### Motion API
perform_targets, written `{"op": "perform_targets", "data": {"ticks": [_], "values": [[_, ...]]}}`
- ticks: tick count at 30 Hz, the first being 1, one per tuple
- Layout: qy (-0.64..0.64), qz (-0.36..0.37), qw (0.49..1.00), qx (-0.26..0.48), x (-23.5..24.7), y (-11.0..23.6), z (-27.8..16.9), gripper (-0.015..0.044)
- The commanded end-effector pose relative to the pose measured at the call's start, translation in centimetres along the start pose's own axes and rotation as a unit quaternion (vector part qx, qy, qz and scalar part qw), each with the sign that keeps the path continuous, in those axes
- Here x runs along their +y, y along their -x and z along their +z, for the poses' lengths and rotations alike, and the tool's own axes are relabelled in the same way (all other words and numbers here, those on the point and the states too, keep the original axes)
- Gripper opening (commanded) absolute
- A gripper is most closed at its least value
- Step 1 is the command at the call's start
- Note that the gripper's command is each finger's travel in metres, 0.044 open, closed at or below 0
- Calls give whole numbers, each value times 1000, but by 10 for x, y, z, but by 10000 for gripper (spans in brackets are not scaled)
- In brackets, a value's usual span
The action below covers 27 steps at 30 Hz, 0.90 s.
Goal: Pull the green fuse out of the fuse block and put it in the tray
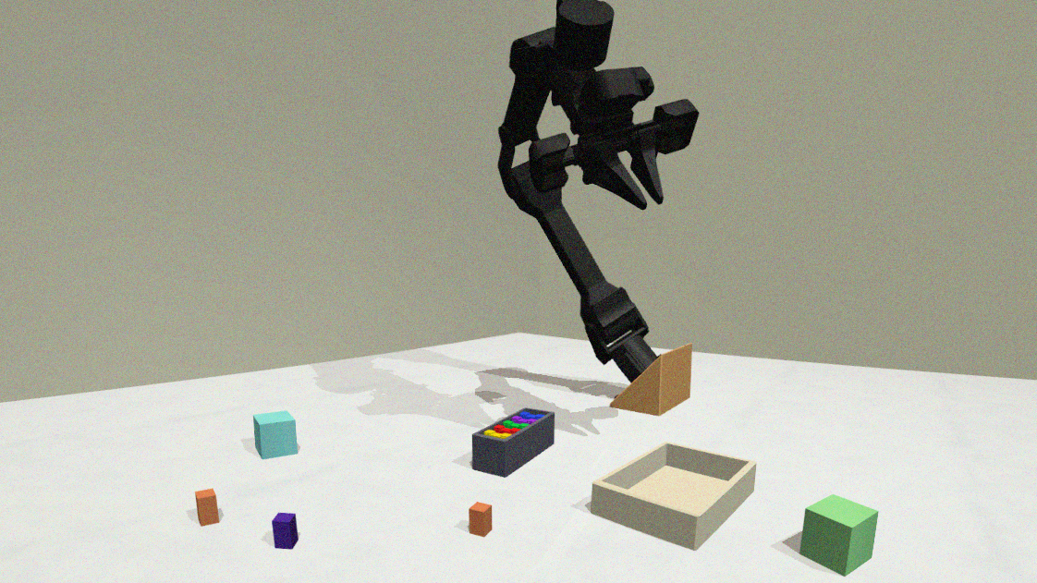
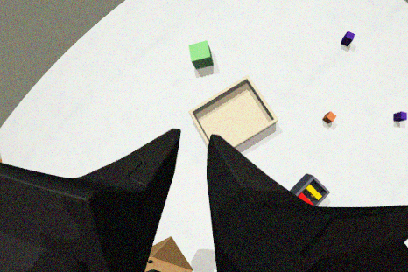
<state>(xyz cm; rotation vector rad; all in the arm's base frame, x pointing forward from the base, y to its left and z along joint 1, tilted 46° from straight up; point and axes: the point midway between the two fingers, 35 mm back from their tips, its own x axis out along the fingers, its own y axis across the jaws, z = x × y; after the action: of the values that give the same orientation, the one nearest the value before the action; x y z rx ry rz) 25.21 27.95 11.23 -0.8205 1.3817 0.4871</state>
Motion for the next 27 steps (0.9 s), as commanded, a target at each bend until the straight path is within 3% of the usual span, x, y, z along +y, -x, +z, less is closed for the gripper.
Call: {"op": "perform_targets", "data": {"ticks": [1,10,17,27], "values": [[129,-60,987,74,-61,-34,-28,71],[307,-76,928,198,-133,-66,-80,71],[446,-36,842,301,-175,-86,-131,71],[458,-30,833,310,-171,-90,-136,71]]}}
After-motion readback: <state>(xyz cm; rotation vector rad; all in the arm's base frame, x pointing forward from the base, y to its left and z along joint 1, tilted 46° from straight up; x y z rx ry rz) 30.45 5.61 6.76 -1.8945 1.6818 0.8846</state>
